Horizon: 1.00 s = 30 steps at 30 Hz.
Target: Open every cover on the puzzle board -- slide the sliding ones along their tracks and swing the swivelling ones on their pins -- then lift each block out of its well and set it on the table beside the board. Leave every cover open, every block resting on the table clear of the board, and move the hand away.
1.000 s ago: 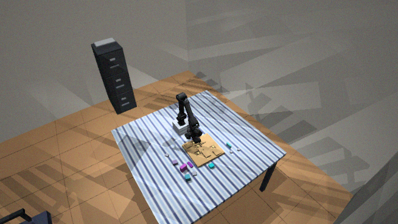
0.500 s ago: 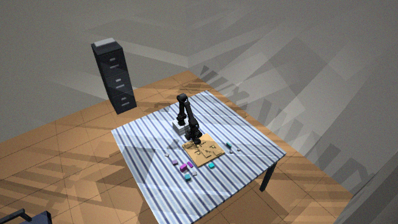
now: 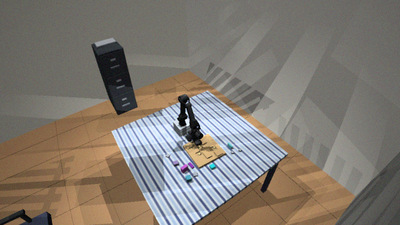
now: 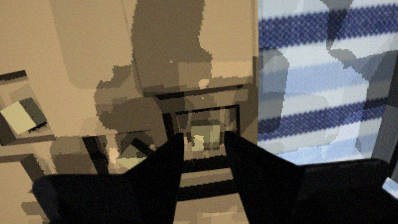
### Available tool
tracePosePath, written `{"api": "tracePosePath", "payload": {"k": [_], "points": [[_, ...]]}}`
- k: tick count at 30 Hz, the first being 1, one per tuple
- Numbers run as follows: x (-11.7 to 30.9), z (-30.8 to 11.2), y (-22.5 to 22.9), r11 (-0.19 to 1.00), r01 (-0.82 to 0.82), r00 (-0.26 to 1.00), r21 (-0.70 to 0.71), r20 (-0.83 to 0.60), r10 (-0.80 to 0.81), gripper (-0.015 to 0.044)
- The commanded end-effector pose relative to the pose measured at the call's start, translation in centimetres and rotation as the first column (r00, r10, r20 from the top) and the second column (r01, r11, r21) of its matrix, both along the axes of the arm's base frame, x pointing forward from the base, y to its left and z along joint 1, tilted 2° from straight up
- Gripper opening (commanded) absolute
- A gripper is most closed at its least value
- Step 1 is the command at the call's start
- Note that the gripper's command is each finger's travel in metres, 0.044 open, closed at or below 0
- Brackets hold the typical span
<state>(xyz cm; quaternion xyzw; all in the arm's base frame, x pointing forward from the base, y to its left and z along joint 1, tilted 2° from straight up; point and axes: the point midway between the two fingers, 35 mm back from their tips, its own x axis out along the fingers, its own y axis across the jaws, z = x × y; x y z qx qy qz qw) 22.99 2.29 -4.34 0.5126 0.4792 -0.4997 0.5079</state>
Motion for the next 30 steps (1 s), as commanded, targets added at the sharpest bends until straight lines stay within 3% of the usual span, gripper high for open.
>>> {"api": "tracePosePath", "payload": {"k": [1,12,30], "points": [[0.0,-0.4,0.1,1.0,-0.004,1.0,0.004,0.0,0.004,0.0144],[0.0,-0.2,0.0,1.0,0.0,1.0,0.0,-0.001,0.0,0.008],[0.0,1.4,0.0,1.0,-0.001,1.0,0.001,0.0,0.001,0.008]]}}
